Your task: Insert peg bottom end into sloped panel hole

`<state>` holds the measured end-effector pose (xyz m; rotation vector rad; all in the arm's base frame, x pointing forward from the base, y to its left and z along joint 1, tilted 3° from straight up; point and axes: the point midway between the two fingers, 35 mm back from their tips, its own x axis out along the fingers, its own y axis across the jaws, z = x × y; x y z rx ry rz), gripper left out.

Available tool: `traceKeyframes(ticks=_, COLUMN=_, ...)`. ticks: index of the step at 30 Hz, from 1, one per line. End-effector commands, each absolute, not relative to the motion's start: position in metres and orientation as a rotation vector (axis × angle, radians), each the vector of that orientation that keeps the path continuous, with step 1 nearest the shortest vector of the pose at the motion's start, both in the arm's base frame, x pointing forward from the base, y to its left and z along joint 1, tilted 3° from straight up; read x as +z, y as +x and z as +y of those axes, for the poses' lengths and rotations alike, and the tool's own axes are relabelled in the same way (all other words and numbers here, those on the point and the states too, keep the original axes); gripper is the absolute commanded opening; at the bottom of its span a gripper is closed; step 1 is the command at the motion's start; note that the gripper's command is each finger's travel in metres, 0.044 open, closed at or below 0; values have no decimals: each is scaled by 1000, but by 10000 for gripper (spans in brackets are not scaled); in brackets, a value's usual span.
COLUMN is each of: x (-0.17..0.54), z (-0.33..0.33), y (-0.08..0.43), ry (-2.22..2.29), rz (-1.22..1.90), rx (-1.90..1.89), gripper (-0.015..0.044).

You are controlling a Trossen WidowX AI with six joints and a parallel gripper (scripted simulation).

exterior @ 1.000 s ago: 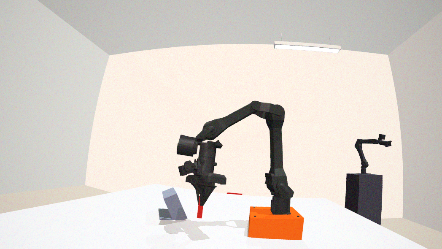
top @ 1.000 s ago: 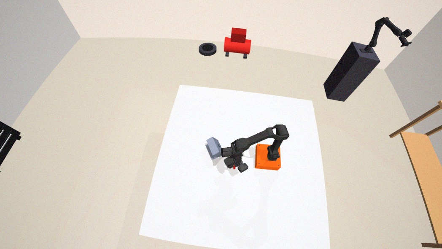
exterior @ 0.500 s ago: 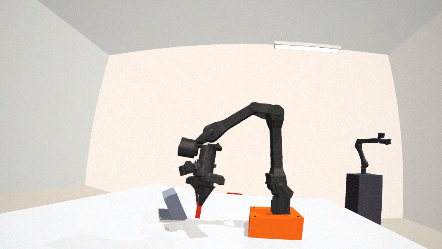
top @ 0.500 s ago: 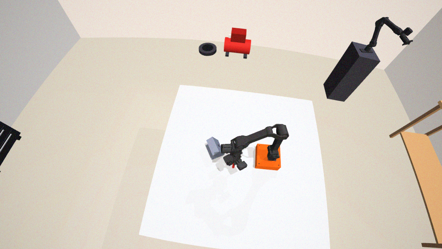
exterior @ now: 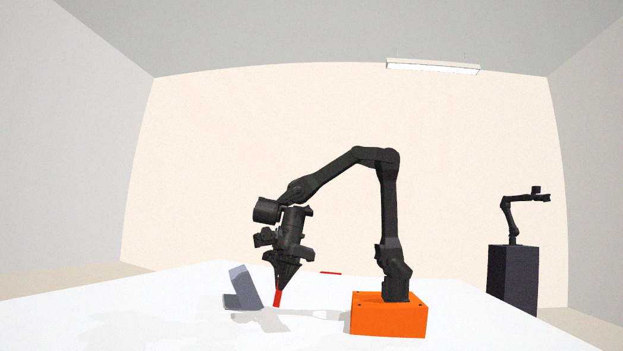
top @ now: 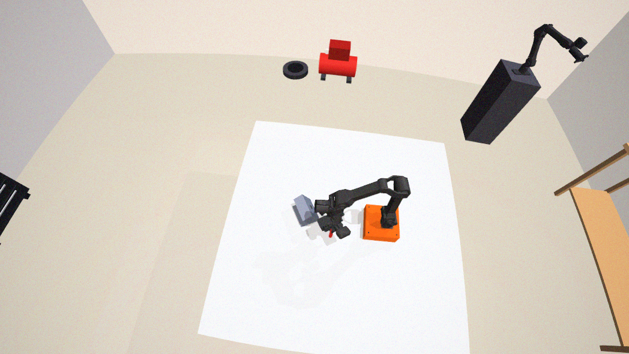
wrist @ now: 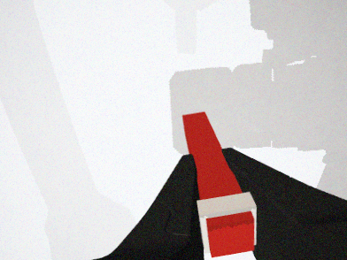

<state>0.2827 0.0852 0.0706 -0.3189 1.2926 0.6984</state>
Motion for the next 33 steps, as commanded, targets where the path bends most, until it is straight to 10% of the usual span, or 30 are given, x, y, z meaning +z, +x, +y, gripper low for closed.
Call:
traceKeyframes(ticks=1, x=69, z=82, y=284, ry=-306, rz=1280, rx=707, gripper=0)
traceKeyframes(ticks=33, x=65, z=54, y=295, ry=-214, rz=1167, rx=727, gripper=0)
